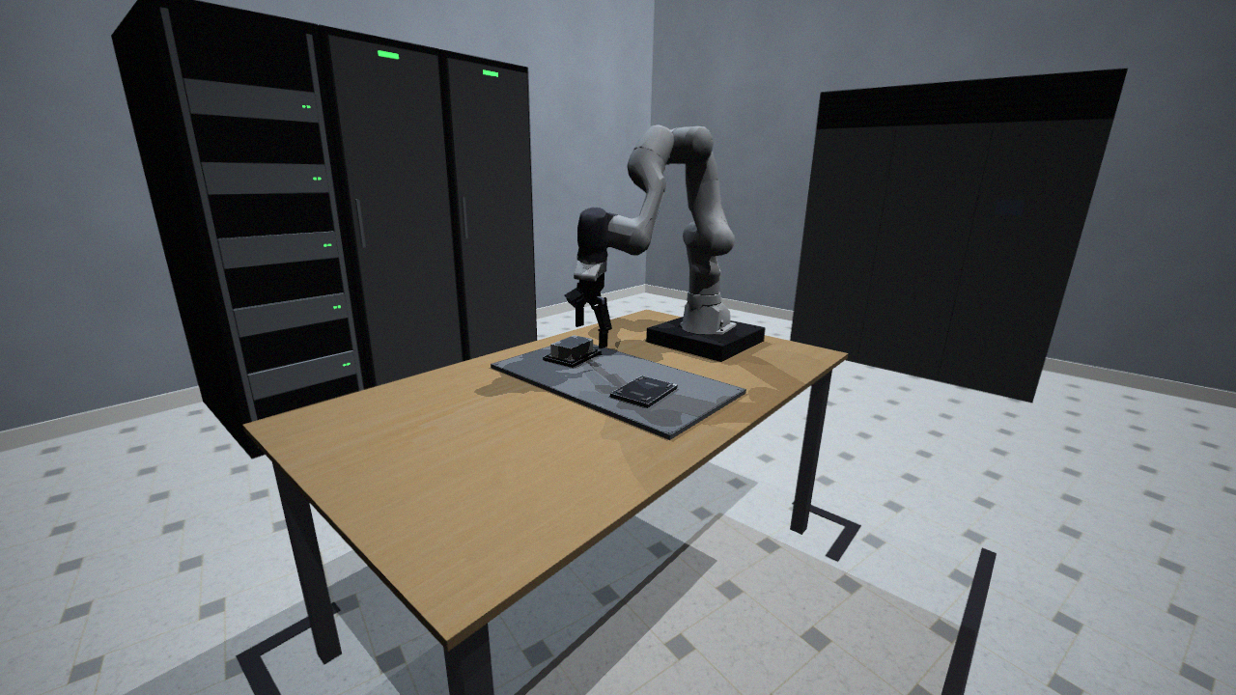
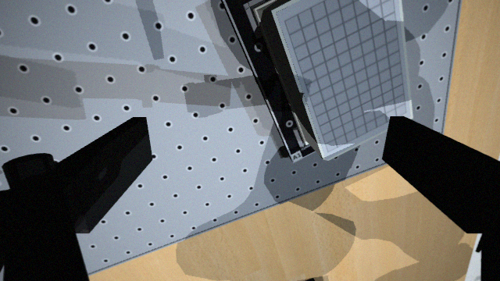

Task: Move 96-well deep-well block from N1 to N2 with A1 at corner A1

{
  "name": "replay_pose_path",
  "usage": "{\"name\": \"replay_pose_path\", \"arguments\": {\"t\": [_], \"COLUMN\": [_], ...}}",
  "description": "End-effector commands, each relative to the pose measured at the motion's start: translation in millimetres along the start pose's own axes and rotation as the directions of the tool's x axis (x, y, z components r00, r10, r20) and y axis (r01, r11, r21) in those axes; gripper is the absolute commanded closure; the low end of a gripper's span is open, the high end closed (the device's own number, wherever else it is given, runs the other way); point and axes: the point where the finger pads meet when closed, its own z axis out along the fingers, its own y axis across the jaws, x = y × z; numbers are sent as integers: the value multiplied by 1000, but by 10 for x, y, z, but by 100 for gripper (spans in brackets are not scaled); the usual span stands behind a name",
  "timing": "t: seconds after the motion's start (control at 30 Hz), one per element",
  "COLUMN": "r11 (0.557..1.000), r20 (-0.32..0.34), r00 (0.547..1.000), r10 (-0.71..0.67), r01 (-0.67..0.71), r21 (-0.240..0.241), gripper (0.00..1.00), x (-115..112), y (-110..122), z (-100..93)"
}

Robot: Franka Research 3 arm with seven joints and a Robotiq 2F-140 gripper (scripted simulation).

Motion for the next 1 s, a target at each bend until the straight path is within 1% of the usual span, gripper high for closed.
{"name": "replay_pose_path", "arguments": {"t": [0.0,0.03,0.07,0.13,0.17,0.3,0.37,0.5,0.63,0.77,0.97], "r11": [966,961,961,951,951,930,930,910,898,893,892], "r20": [-36,-46,-46,-67,-67,-113,-113,-158,-187,-199,-200], "r00": [970,966,966,958,958,939,939,919,904,898,898], "r10": [-240,-254,-254,-280,-280,-326,-326,-362,-383,-392,-392], "r01": [242,257,257,286,286,340,340,385,413,423,424], "r21": [90,100,100,117,117,142,142,153,155,155,155], "gripper": [0,0,0,0,0,0,0,0,0,0,0], "x": [85,100,100,130,130,184,184,227,252,261,262], "y": [67,114,114,209,209,401,401,583,709,759,764], "z": [-5,-2,-2,2,2,10,10,14,17,18,18]}}
